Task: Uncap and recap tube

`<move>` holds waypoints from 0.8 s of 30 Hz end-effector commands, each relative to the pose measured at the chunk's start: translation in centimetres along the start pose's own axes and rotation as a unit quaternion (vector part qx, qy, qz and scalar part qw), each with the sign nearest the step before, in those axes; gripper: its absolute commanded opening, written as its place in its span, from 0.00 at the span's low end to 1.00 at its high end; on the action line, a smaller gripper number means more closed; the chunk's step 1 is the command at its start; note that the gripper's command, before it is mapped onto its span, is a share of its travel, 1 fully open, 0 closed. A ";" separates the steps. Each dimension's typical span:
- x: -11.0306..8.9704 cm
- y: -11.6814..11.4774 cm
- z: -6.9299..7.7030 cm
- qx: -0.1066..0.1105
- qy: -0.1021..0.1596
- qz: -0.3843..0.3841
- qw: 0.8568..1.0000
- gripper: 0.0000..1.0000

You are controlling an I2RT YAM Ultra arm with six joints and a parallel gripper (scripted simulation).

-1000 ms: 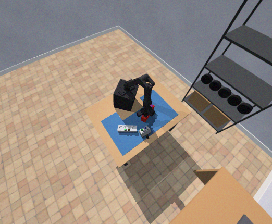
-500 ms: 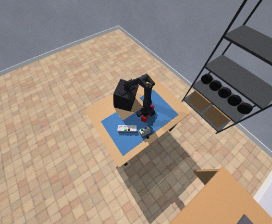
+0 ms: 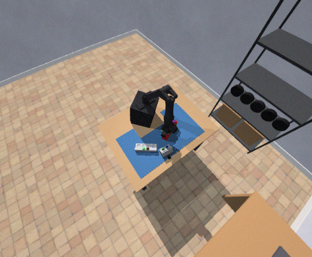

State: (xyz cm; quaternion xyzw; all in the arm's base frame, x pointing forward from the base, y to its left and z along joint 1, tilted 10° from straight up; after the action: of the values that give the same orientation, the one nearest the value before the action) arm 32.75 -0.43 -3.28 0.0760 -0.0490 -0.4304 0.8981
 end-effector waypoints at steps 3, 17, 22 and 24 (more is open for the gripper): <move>0.2 0.2 0.2 0.003 -0.003 0.128 0.992 0.49; 0.2 0.2 0.2 0.001 -0.004 0.483 0.876 0.49; 0.2 0.3 0.2 0.001 -0.004 0.554 0.832 0.49; 0.2 0.3 0.2 0.001 -0.004 0.588 0.809 0.49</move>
State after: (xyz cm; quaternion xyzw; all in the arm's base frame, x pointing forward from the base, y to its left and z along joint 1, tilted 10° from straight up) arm 32.74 -0.43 -3.29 0.0403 -0.0807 0.0882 0.9920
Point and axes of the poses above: the point where the finger pads meet when closed, its own z axis back along the fingers, its own y axis across the jaws, x = y × z, the point moved 9 cm from there along z, back along the fingers, and after that the axes turned 13 degrees about z, right-handed, at the moved point
